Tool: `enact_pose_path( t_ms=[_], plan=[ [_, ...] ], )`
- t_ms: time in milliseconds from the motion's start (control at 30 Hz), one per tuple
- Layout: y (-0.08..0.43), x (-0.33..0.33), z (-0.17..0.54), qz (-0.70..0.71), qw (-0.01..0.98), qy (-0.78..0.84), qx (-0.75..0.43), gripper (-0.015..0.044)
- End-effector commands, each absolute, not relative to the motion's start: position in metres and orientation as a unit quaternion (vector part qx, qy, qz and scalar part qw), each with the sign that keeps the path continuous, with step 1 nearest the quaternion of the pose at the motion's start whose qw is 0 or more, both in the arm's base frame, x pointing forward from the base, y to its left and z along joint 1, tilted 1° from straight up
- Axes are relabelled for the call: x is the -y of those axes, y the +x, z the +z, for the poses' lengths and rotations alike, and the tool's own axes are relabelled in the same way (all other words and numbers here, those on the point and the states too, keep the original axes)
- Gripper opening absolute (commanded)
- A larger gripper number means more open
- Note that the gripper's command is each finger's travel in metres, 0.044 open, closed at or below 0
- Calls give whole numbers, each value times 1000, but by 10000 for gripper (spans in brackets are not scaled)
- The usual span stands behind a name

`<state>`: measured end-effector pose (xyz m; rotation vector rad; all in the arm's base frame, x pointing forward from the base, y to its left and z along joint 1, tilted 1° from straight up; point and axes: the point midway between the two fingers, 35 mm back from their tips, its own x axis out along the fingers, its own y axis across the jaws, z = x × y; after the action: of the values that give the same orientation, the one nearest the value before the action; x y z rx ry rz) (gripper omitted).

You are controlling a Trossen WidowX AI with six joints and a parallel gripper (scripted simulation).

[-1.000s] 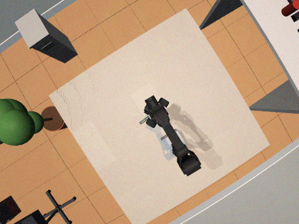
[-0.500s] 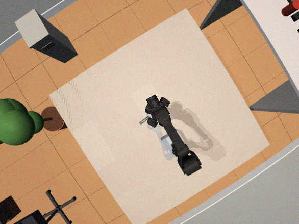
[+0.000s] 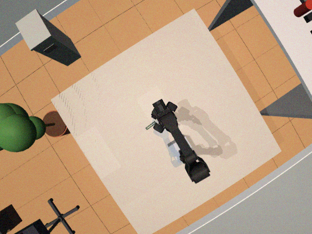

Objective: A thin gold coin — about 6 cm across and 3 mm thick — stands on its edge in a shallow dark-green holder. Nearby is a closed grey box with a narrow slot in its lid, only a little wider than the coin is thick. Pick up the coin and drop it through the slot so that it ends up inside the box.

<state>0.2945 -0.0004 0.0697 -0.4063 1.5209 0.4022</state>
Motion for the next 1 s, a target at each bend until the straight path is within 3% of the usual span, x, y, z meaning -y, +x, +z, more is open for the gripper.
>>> enact_pose_path(
  t_ms=[0,933,967],
  plan=[
    [294,1,67,179,688,-180,-680,0],
    [294,1,53,179,688,-181,-680,0],
    [294,1,55,179,688,-181,-680,26]
  ],
)
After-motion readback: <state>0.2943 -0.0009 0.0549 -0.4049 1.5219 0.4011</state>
